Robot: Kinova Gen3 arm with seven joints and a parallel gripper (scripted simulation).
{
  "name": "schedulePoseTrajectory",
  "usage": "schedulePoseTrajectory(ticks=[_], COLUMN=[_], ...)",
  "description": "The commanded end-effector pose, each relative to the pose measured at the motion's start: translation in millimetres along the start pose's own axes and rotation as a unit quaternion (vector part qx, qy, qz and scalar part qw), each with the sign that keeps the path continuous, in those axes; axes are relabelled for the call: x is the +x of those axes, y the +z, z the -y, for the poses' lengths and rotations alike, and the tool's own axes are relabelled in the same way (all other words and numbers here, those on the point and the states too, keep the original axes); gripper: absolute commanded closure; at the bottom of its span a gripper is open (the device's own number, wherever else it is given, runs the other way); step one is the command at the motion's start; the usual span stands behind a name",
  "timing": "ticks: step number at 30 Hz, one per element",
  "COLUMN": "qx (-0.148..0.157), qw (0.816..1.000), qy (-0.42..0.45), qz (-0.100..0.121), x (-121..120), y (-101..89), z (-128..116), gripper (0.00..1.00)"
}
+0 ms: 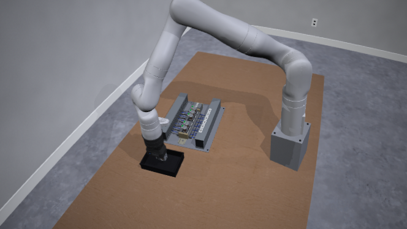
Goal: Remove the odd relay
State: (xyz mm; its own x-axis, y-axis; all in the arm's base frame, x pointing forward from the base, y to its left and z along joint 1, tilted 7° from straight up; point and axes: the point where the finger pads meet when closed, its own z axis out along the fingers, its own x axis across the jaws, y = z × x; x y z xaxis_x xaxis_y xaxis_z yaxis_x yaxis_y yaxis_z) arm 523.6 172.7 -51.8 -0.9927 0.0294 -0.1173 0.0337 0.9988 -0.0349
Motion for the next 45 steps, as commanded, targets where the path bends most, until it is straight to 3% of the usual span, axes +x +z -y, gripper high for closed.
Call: schedulePoseTrajectory(ticks=[1,14,45], qx=[-0.001,-0.001,-0.001], qw=[1.000,1.000,1.000], qy=[0.000,0.000,0.000], qz=[0.001,0.001,0.001], x=[-1,-1,-1], y=[2.8,13.7,14.4], z=[-1,-1,-1], gripper=[1.00,1.00,1.00])
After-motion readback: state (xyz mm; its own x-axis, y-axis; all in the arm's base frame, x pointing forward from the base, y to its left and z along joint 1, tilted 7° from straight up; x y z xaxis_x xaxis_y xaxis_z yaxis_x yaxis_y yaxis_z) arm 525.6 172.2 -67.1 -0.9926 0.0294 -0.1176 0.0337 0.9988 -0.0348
